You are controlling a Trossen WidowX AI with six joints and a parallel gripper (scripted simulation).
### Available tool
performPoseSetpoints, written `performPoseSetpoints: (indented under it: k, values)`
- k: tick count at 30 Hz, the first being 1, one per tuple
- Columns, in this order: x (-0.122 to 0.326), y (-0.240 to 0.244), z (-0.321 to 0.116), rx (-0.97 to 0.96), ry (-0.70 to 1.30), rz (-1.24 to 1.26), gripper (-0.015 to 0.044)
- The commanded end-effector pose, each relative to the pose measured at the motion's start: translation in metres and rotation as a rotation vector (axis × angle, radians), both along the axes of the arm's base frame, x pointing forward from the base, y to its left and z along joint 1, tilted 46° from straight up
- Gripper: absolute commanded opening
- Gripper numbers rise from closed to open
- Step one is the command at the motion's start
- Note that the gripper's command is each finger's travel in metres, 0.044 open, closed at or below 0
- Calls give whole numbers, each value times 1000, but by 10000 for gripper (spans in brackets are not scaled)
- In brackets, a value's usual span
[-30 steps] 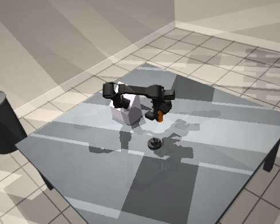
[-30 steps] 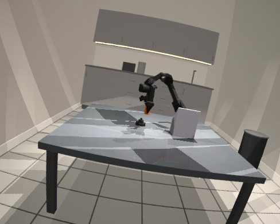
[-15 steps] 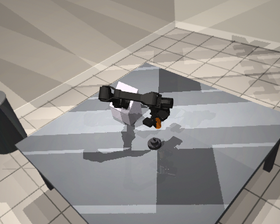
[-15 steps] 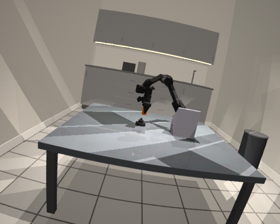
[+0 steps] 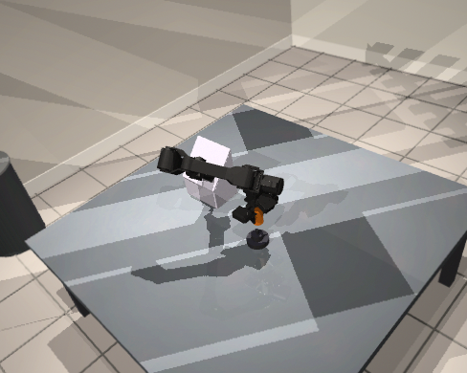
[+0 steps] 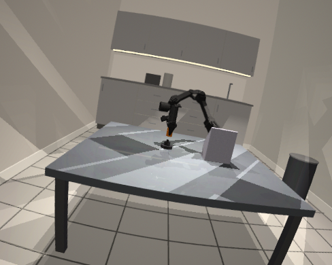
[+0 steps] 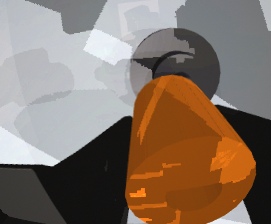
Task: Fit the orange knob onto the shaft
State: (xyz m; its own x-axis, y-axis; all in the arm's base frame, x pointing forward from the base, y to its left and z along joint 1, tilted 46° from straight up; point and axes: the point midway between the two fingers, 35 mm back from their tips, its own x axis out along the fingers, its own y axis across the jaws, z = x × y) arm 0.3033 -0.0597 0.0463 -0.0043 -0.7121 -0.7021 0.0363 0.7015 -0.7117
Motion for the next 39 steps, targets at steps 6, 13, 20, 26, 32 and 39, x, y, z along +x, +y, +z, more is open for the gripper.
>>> performPoseSetpoints:
  k: [6,13,20,26,32,39]
  values:
    - [1,-15,5,-13,-1,2,0]
    - [1,-30,-9,-14,-1,2,0]
    - [1,-30,-8,-15,-5,-2,0]
    - [2,-32,-8,-15,-5,-2,0]
    - [1,-33,-9,-15,-5,-2,0]
    - [0,-32,-10,-15,-5,-2,0]
